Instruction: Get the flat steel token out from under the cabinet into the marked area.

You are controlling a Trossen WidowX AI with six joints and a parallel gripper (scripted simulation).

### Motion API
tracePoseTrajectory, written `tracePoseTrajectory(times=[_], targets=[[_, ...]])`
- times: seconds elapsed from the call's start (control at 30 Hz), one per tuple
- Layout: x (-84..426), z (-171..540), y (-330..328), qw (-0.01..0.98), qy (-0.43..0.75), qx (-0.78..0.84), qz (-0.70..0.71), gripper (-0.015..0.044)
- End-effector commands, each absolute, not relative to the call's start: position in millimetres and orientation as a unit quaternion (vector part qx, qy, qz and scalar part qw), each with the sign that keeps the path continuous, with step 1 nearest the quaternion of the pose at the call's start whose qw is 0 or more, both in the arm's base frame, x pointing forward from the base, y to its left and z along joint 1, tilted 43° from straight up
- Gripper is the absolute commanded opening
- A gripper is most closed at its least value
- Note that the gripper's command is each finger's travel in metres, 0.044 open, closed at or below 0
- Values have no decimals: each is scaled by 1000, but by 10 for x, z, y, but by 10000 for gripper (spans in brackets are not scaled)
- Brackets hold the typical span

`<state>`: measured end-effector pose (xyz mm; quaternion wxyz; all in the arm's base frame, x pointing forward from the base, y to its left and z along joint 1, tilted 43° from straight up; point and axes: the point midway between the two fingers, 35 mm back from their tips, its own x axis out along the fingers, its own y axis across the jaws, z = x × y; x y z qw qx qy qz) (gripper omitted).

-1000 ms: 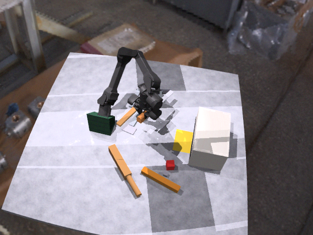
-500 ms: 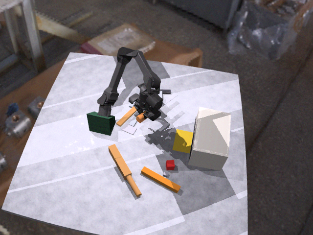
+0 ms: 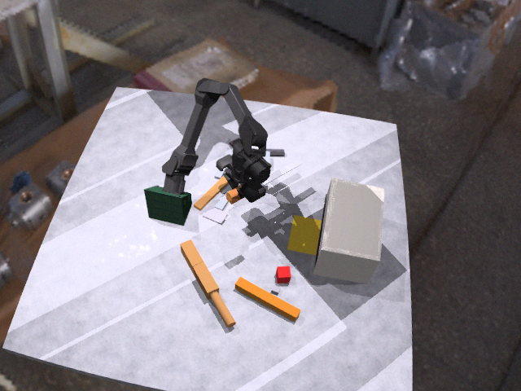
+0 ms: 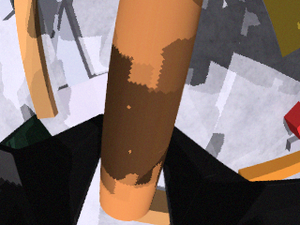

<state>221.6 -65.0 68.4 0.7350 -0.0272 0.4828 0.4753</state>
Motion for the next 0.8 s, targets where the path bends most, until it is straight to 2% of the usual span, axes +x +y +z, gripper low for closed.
tracePoseTrajectory(times=[0.0, 0.77], targets=[[2215, 696, -663, 739, 490, -10, 463, 0], [2215, 697, -663, 737, 530, 57, 417, 0]])
